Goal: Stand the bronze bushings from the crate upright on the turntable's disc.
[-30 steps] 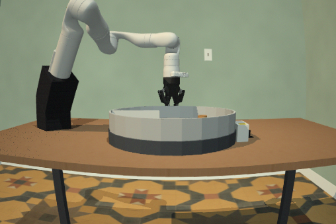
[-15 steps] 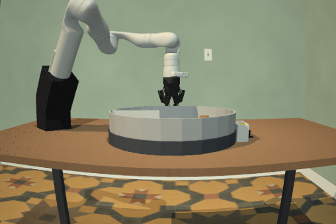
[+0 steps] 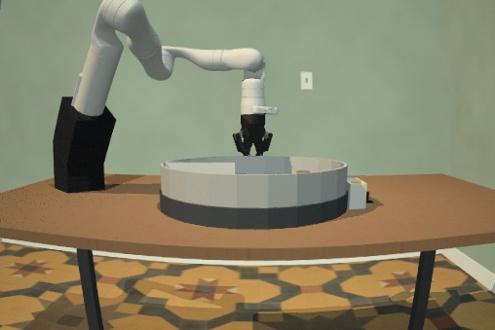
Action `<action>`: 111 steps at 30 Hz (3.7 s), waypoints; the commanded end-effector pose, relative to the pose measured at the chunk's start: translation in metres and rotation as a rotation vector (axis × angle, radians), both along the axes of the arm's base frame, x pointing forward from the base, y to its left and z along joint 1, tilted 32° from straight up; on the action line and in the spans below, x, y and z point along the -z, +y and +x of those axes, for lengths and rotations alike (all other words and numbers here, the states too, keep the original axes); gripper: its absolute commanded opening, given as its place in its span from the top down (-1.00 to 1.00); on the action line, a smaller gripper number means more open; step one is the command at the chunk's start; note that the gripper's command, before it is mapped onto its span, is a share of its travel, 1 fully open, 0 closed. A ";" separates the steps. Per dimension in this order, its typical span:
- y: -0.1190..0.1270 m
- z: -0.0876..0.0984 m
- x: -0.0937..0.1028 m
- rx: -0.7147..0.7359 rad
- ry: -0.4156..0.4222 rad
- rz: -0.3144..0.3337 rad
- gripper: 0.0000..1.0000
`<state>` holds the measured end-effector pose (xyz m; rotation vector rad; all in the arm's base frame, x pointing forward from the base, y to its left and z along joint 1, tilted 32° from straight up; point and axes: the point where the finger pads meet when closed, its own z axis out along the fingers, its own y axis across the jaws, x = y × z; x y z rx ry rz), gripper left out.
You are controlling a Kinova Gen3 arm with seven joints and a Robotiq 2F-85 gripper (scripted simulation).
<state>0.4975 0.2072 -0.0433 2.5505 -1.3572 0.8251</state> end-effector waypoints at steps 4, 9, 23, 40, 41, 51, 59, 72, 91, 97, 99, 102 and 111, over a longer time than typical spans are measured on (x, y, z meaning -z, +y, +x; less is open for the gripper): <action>0.000 0.004 0.001 0.004 -0.010 0.006 0.22; 0.000 0.004 0.001 0.004 -0.010 0.006 0.22; 0.000 0.004 0.001 0.004 -0.010 0.006 0.22; 0.000 0.004 0.003 0.004 -0.010 0.006 0.22; 0.000 0.005 0.004 0.004 -0.010 0.006 0.22; -0.005 0.010 0.015 0.003 -0.009 0.006 0.22; -0.006 0.012 0.018 0.004 -0.010 0.005 0.22; -0.006 0.012 0.018 0.003 -0.010 0.005 0.22; -0.006 0.012 0.018 0.003 -0.010 0.005 0.22; -0.006 0.012 0.019 0.003 -0.010 0.005 0.22; -0.007 0.013 0.020 0.003 -0.009 0.005 0.22; -0.008 0.014 0.024 0.003 -0.009 0.005 0.22; -0.012 0.019 0.034 0.001 -0.009 0.005 0.22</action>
